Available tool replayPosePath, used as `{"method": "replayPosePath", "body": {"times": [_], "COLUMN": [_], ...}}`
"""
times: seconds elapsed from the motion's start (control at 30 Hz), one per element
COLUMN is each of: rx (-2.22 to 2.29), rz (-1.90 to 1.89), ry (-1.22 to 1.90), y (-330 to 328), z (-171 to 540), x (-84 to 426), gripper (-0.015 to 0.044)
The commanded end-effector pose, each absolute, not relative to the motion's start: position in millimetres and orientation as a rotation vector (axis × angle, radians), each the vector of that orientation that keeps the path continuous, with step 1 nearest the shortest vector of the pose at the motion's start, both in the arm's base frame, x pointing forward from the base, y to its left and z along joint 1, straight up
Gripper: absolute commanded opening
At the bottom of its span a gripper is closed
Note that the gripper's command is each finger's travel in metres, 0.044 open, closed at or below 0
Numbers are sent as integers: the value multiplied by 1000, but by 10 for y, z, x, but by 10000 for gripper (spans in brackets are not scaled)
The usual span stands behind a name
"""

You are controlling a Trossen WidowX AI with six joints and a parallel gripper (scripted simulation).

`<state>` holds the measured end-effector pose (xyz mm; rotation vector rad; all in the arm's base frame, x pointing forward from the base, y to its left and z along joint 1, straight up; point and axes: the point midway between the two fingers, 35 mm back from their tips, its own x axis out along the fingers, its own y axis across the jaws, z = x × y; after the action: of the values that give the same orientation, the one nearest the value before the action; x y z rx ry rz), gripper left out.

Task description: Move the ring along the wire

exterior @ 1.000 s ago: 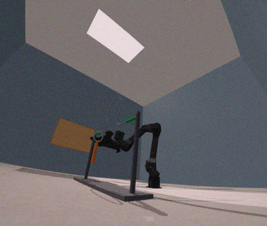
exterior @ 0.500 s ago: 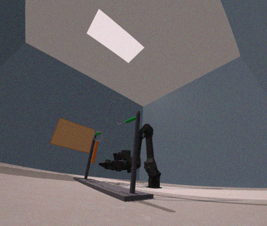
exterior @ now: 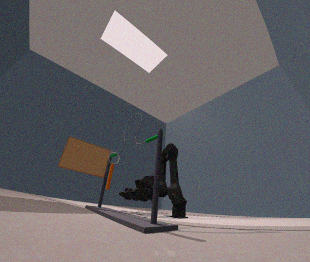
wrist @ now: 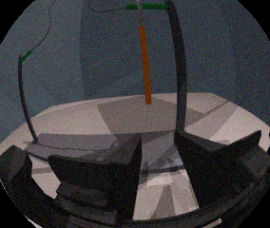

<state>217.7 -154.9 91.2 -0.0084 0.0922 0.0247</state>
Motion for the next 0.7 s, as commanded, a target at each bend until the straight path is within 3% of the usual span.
{"method": "replayPosePath", "body": {"times": [0.0, 0.67], "rx": [-16, -15], "rz": [24, 23], "ry": [88, 79], "y": [-1558, -1529], "z": [1062, 1299], "x": [2330, 2684], "gripper": [160, 160]}}
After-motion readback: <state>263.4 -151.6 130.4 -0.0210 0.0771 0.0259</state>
